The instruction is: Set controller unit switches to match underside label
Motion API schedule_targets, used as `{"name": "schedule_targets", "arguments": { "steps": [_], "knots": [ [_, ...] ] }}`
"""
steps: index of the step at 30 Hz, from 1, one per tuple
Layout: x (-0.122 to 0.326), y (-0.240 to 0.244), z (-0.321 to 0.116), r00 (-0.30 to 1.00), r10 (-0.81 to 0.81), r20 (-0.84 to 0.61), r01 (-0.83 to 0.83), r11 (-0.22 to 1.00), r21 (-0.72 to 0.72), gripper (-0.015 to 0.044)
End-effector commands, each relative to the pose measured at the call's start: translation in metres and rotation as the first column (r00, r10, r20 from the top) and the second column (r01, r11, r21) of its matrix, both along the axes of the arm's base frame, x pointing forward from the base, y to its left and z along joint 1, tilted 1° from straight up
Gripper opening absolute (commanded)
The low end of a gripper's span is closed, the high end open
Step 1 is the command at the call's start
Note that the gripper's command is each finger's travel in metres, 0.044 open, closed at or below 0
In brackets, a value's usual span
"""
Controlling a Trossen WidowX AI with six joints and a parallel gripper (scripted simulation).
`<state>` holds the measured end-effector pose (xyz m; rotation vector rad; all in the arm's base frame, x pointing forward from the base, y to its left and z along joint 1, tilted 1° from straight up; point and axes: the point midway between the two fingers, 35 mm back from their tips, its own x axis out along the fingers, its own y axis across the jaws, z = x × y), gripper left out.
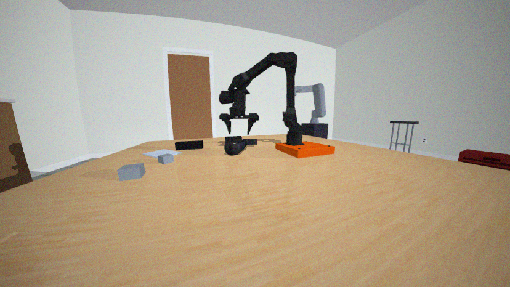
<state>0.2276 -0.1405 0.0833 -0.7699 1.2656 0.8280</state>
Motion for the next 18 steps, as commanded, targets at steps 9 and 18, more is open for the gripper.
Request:
{"name": "schedule_targets", "arguments": {
  "steps": [9,18],
  "knots": [
    [-0.002,0.002,-0.023,1.000,0.004,-0.010,-0.004,1.000,0.012,0.0440],
    [-0.002,0.002,-0.037,1.000,0.005,-0.010,-0.005,1.000,0.012,0.0440]
  ]
}}
